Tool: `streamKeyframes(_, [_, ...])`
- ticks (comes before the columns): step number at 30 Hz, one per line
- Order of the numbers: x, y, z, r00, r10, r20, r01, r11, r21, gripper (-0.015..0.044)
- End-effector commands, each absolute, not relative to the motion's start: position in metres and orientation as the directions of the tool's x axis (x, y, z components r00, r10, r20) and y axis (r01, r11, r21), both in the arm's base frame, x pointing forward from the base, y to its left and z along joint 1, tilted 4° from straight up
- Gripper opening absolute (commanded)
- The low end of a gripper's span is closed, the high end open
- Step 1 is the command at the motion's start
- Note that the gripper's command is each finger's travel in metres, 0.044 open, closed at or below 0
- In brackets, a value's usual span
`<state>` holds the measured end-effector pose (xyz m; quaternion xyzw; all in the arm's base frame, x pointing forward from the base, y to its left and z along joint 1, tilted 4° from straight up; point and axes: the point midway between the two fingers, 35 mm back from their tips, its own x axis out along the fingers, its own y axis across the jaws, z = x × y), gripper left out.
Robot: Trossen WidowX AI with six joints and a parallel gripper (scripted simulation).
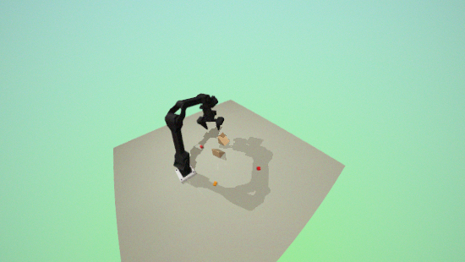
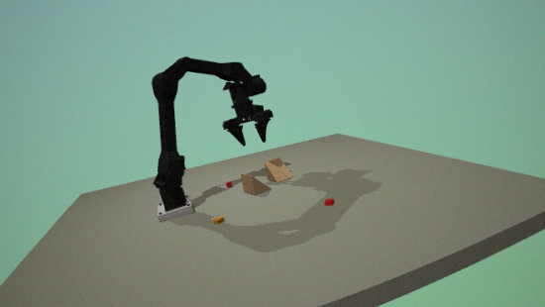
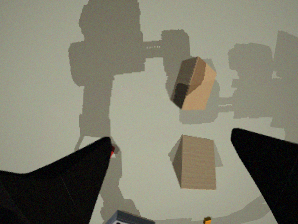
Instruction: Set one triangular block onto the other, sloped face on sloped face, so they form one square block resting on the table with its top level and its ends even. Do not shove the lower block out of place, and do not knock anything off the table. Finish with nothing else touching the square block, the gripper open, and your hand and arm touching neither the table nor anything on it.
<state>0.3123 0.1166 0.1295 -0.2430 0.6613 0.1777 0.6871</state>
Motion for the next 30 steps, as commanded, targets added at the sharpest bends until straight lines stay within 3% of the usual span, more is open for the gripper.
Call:
streamKeyframes(1, [0.3517, 0.1321, 0.1012, 0.077, -0.378, -0.923, -0.997, -0.025, -0.073, 0.0440])
streamKeyframes(6, [0.3573, 0.1353, 0.0965, 0.086, -0.421, -0.903, -0.969, -0.246, 0.022, 0.0440])
streamKeyframes(30, [0.3580, 0.1346, 0.0940, 0.086, -0.422, -0.902, -0.967, -0.252, 0.026, 0.0440])
